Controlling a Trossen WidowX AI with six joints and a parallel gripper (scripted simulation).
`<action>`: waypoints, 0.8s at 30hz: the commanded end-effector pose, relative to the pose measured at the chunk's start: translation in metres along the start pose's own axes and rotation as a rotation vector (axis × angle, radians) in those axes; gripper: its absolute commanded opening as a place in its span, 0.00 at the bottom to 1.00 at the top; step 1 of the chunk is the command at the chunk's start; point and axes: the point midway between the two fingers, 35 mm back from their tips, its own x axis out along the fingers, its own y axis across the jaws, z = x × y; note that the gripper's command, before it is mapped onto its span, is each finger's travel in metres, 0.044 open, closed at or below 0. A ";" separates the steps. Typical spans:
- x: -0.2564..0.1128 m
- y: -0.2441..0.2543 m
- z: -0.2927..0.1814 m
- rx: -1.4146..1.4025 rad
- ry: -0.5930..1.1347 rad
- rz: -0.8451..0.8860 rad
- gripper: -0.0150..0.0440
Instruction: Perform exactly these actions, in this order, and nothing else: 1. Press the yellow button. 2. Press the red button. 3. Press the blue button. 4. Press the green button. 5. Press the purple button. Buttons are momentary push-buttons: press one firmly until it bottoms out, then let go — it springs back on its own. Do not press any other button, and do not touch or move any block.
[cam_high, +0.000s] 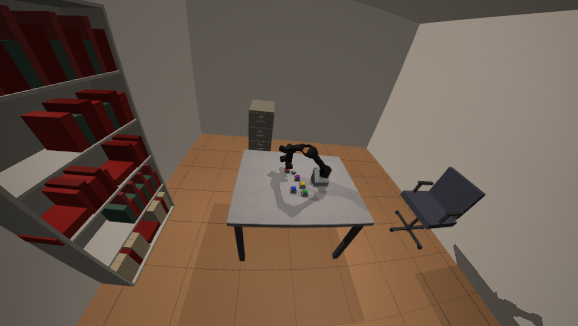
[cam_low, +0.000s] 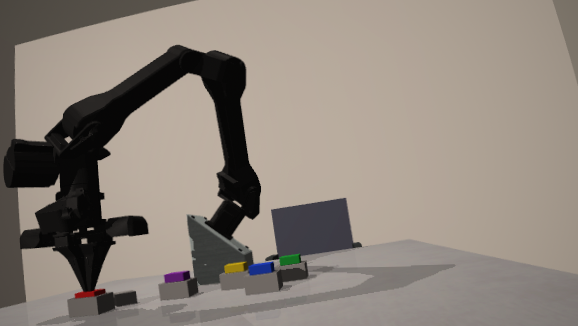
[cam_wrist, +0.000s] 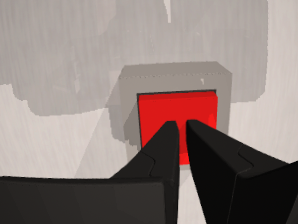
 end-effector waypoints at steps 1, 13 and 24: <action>0.001 0.001 -0.001 0.007 0.002 0.004 0.29; -0.033 0.000 -0.001 0.007 0.002 0.003 0.29; -0.095 -0.001 -0.001 0.008 0.003 0.000 0.29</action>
